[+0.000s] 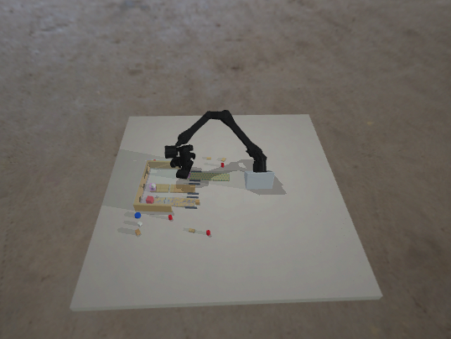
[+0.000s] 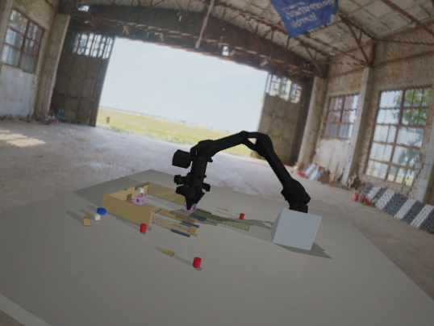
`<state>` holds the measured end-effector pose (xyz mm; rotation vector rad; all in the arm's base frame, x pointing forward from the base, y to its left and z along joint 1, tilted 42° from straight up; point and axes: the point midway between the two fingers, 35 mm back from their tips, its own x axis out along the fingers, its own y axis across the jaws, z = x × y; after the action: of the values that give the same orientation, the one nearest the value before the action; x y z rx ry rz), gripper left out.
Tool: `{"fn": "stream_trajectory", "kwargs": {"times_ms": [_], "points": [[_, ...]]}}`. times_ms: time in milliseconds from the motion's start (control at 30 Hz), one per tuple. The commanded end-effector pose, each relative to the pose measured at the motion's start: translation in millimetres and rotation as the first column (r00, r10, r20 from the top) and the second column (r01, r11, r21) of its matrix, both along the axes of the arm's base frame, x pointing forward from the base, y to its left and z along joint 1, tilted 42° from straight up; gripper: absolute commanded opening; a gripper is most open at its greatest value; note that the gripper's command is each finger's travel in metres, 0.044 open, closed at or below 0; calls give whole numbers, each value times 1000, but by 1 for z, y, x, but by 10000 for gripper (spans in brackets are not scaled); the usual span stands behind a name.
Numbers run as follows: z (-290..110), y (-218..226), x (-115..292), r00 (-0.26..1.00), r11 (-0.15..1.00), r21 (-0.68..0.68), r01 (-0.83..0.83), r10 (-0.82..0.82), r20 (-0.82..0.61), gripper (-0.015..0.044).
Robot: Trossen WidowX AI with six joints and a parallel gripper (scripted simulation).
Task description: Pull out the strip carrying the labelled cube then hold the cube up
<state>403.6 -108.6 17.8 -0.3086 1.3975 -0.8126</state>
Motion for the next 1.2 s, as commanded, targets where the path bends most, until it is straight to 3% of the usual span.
{"fn": "stream_trajectory", "kwargs": {"times_ms": [0, 133, 533, 800, 1167], "points": [[0, 0, 0, 1000, 1000, 0, 0, 0, 0, 98], [2, 2, -3, 1000, 1000, 1, 0, 0, 0, 0], [22, 39, -53, 1000, 1000, 0, -4, 4, -11, 0], [23, 41, -59, 1000, 1000, 0, -4, 4, -11, 0], [18, 50, -98, 1000, 1000, 2, -4, 4, -14, 0]]}}
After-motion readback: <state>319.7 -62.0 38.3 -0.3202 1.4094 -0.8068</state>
